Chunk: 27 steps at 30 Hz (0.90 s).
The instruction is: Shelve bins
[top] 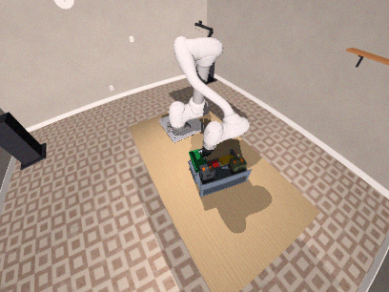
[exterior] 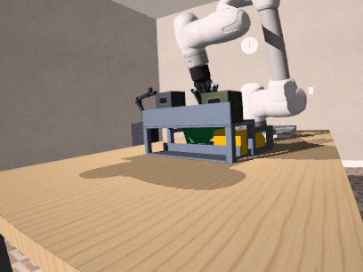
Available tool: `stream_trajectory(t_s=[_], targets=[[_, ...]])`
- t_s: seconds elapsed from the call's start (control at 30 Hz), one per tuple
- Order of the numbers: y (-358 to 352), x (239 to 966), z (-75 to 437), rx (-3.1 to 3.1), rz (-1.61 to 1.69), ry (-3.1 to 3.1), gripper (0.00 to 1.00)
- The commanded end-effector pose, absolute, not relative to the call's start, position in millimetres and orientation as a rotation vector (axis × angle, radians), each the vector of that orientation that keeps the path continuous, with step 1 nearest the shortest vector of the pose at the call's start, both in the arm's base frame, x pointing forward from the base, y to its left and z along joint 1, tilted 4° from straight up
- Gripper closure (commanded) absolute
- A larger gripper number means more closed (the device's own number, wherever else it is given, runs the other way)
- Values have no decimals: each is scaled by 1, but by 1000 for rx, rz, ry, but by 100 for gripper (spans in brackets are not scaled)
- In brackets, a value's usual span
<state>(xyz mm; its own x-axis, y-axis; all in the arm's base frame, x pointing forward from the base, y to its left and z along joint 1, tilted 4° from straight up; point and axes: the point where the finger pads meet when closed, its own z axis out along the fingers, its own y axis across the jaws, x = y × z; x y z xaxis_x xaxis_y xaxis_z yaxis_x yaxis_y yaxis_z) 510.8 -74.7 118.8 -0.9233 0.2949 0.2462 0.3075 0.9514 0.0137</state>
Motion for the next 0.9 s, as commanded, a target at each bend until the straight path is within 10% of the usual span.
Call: stream_trajectory(t_s=[0.0, 0.87], targets=[[-77, 511, 115, -443, -71, -2866, 90], [-78, 511, 108, -443, -71, -2866, 90]])
